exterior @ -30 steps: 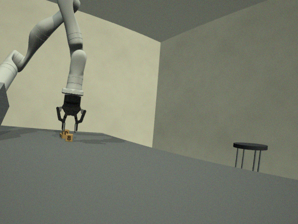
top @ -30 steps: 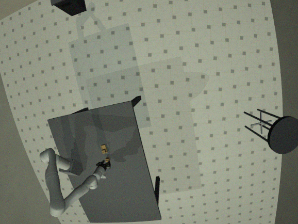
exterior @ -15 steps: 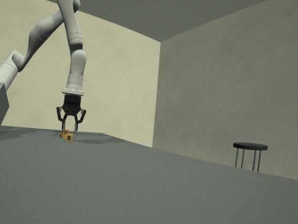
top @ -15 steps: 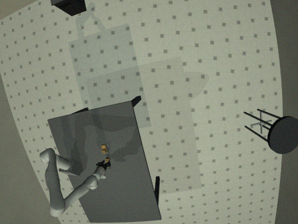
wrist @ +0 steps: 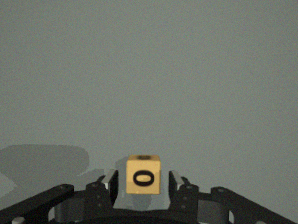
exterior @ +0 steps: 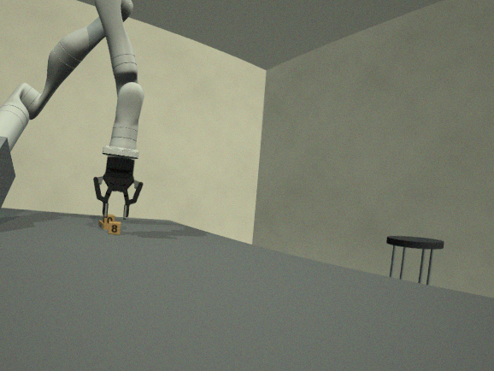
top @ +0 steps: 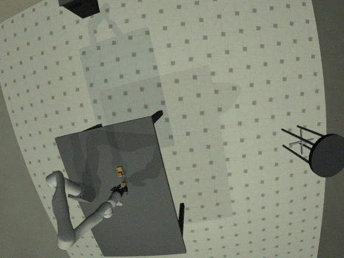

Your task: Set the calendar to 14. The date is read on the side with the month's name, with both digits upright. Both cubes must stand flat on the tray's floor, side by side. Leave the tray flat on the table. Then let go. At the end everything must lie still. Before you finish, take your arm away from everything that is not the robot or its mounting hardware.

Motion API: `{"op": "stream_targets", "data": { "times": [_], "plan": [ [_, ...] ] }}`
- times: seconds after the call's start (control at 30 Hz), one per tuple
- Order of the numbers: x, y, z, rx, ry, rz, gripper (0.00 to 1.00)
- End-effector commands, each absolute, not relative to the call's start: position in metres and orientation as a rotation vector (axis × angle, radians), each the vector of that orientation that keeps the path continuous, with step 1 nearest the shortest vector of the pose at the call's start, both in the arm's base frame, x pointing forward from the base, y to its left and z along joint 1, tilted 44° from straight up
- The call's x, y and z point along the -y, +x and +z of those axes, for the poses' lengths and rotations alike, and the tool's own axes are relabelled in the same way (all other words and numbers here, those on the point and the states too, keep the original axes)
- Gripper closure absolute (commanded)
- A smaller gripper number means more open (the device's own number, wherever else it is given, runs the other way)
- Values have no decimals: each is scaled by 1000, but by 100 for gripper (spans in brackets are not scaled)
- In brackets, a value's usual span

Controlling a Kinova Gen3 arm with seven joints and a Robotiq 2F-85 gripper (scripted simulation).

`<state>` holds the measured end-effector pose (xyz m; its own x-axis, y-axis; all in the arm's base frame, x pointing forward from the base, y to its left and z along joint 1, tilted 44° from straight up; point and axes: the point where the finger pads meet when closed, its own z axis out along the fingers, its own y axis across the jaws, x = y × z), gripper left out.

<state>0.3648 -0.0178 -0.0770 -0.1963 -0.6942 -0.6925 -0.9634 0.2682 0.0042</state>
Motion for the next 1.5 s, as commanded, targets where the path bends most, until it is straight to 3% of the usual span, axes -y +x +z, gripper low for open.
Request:
{"op": "stream_targets", "data": {
  "times": [0.0, 1.47],
  "plan": [
    [19, 365, -77, -1967, -1491, 603, 52],
    [2, 370, -95, -1967, -1491, 603, 52]
  ]
}}
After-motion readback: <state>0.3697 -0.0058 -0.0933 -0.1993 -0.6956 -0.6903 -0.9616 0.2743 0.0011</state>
